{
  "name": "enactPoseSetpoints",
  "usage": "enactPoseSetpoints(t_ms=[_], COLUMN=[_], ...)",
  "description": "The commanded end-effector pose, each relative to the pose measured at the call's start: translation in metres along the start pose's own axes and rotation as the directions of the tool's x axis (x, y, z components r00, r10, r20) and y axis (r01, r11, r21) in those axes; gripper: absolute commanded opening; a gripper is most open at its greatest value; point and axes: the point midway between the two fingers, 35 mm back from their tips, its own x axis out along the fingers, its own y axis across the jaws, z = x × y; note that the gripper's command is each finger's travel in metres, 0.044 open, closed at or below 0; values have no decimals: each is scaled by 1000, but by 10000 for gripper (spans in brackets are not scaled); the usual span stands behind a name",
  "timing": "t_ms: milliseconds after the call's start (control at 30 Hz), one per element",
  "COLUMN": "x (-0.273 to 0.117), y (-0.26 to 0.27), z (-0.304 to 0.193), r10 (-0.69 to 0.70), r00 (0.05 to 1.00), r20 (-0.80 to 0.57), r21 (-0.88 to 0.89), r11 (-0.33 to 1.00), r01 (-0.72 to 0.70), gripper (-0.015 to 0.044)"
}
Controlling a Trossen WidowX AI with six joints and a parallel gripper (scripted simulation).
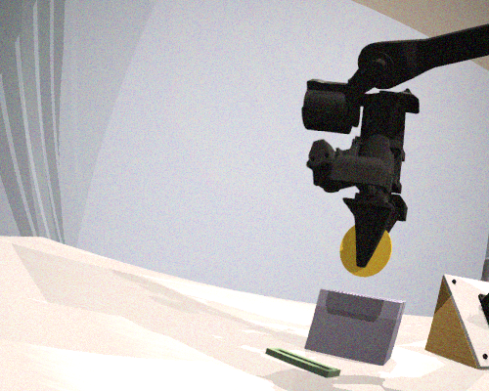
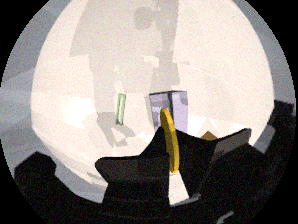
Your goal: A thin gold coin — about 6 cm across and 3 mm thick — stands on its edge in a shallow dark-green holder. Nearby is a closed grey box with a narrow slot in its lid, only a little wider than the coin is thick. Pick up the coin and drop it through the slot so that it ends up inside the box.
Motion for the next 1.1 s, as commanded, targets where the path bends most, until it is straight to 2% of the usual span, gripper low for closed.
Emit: enactPoseSetpoints(t_ms=[0,1067], x=[1,2], y=[-12,-22], z=[-5,-8], r10=[-4,1], r00=[1000,1000], r20=[1,-3], r21=[-5,-11], r11=[1000,1000], r01=[4,-1], gripper=[0,0])
